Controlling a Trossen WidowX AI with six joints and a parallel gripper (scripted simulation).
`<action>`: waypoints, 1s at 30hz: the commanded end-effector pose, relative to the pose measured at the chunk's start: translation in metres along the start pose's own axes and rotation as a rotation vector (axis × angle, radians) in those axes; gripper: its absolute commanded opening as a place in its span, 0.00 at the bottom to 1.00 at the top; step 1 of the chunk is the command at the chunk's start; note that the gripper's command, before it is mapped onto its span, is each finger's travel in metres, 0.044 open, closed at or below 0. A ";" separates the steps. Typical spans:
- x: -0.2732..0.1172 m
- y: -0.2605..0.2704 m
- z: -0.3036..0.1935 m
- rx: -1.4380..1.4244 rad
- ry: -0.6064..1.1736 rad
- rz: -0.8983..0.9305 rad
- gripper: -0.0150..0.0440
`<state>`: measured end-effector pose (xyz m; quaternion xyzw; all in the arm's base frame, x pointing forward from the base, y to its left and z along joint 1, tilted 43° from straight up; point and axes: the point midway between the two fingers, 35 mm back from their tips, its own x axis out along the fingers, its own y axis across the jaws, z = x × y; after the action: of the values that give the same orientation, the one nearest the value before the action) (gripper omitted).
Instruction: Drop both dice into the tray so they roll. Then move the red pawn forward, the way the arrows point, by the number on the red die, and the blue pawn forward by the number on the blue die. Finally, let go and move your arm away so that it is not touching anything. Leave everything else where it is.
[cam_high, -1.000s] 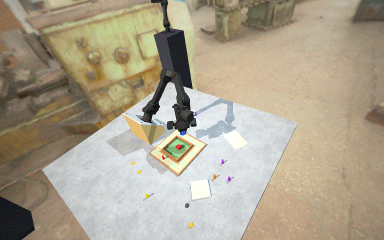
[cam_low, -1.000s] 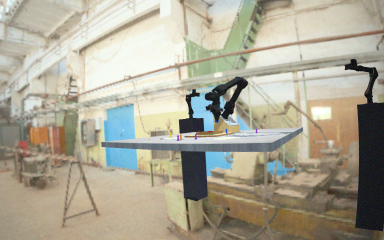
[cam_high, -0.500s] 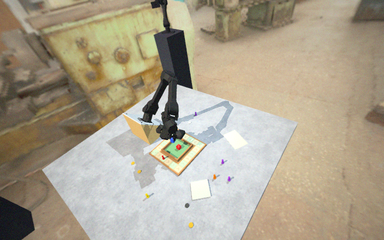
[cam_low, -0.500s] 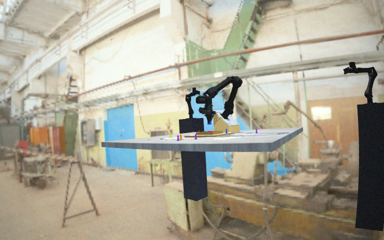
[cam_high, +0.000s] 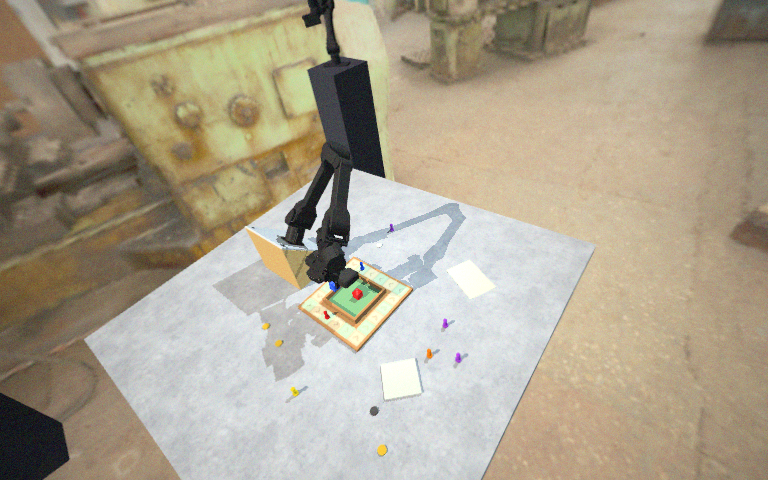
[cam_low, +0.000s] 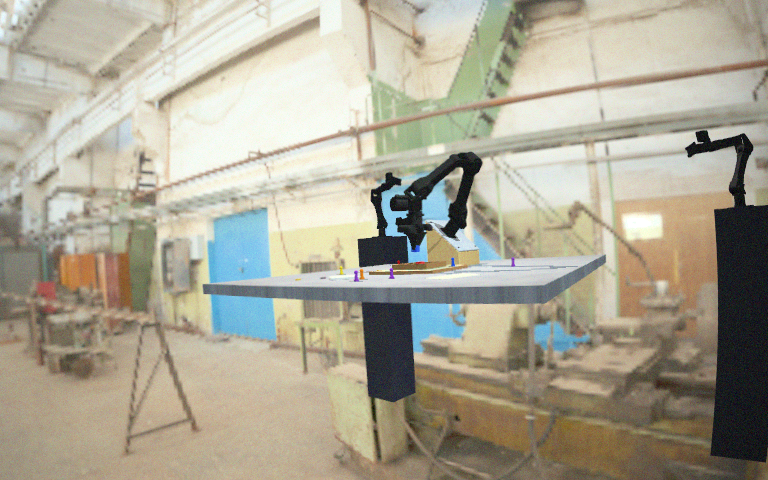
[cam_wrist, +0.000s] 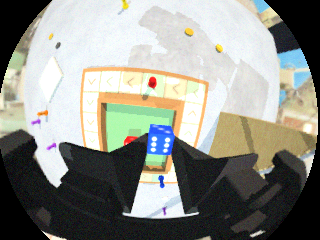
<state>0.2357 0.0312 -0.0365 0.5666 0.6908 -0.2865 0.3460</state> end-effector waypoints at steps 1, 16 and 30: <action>0.005 -0.005 -0.001 0.004 -0.105 -0.047 0.25; 0.011 -0.009 0.002 0.016 -0.590 -0.040 0.25; -0.029 0.002 -0.024 0.018 -0.750 0.042 0.25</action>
<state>0.2290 0.0340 -0.0213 0.4343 0.5110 -0.4757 0.5692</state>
